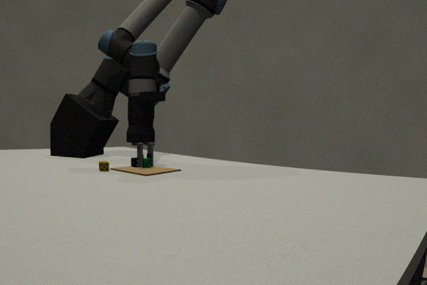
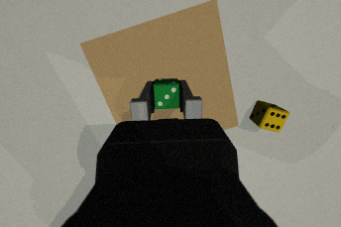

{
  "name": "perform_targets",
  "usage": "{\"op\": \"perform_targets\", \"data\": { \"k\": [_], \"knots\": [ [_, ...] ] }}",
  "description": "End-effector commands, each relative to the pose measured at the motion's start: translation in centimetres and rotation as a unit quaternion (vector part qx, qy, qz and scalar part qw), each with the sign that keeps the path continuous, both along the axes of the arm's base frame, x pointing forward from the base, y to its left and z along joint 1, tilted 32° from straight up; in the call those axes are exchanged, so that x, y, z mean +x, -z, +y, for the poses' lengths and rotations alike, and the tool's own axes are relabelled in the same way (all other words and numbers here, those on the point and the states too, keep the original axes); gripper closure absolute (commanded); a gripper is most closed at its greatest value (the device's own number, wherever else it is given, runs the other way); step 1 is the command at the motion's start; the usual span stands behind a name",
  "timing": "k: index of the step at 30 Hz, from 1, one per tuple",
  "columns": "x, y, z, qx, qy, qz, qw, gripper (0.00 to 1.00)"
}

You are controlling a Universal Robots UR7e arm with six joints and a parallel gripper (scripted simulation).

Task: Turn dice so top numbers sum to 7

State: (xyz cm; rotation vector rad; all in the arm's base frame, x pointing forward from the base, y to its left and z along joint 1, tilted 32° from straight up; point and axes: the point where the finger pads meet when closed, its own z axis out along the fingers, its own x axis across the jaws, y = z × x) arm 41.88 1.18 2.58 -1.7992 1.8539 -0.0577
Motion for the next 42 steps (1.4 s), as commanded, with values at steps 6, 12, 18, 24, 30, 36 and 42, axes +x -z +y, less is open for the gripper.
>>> {"op": "perform_targets", "data": {
  "k": [6, 12, 18, 24, 30, 36, 42],
  "knots": [
    [0.02, -0.02, -0.02, 0.000, 0.000, 0.000, 1.000, 0.51],
    [0.05, 0.05, 0.01, 0.000, 0.000, 0.000, 1.000, 0.51],
    [0.10, 0.14, 0.04, 0.000, 0.000, 0.000, 1.000, 0.51],
    [0.17, 0.28, 0.10, 0.000, 0.000, 0.000, 1.000, 0.51],
    [0.18, 0.31, 0.11, 0.000, 0.000, 0.000, 1.000, 0.51],
    [0.18, 0.31, 0.11, 0.000, 0.000, 0.000, 1.000, 0.51],
    [0.18, 0.31, 0.11, 0.000, 0.000, 0.000, 1.000, 0.51]
  ]
}}
